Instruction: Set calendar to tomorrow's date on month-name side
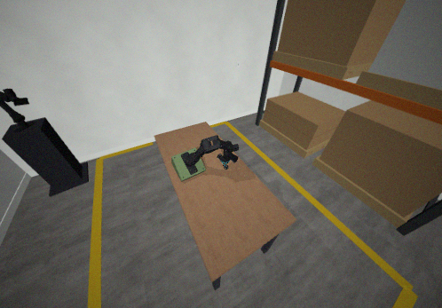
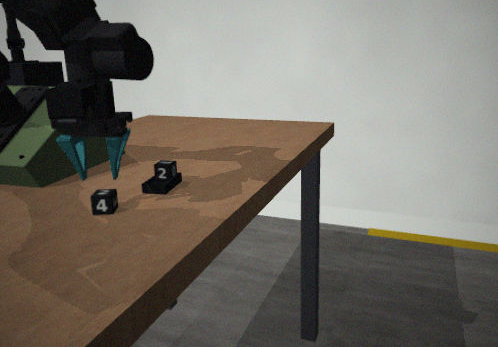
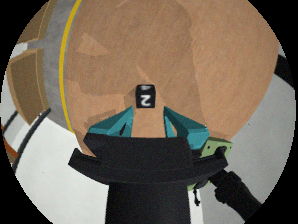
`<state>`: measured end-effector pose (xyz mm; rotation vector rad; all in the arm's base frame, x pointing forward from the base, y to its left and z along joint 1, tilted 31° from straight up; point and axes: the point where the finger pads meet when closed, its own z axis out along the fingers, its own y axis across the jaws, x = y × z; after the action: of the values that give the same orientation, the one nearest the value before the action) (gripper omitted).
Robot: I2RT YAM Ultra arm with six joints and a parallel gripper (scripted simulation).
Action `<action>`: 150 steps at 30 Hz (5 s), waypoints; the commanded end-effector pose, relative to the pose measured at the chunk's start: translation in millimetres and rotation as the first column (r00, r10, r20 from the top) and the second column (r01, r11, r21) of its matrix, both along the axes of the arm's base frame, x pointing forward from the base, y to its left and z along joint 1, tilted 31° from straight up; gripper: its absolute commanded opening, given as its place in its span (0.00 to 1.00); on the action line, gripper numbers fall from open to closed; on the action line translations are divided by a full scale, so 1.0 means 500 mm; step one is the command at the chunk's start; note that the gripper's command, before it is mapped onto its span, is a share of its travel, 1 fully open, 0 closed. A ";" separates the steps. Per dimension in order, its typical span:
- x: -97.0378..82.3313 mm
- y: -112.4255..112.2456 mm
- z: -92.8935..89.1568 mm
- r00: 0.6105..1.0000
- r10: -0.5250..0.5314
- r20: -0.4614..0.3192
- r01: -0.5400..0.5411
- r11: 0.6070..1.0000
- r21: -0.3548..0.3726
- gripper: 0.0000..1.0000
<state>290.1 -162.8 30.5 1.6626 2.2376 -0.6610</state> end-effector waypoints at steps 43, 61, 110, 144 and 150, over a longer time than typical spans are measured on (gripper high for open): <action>0.014 0.038 0.057 0.986 0.128 0.111 -0.063 0.884 -0.464 0.47; 0.016 0.040 0.052 0.971 0.202 0.131 -0.068 0.752 -0.655 0.47; 0.010 0.015 0.010 0.968 0.212 0.134 -0.061 0.718 -0.694 0.47; 0.007 -0.031 -0.065 0.968 0.212 0.134 -0.061 0.717 -0.694 0.47; 0.007 -0.031 -0.066 0.968 0.212 0.134 -0.061 0.717 -0.694 0.47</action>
<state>291.6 -179.3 -5.0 1.1063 1.6455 -1.0711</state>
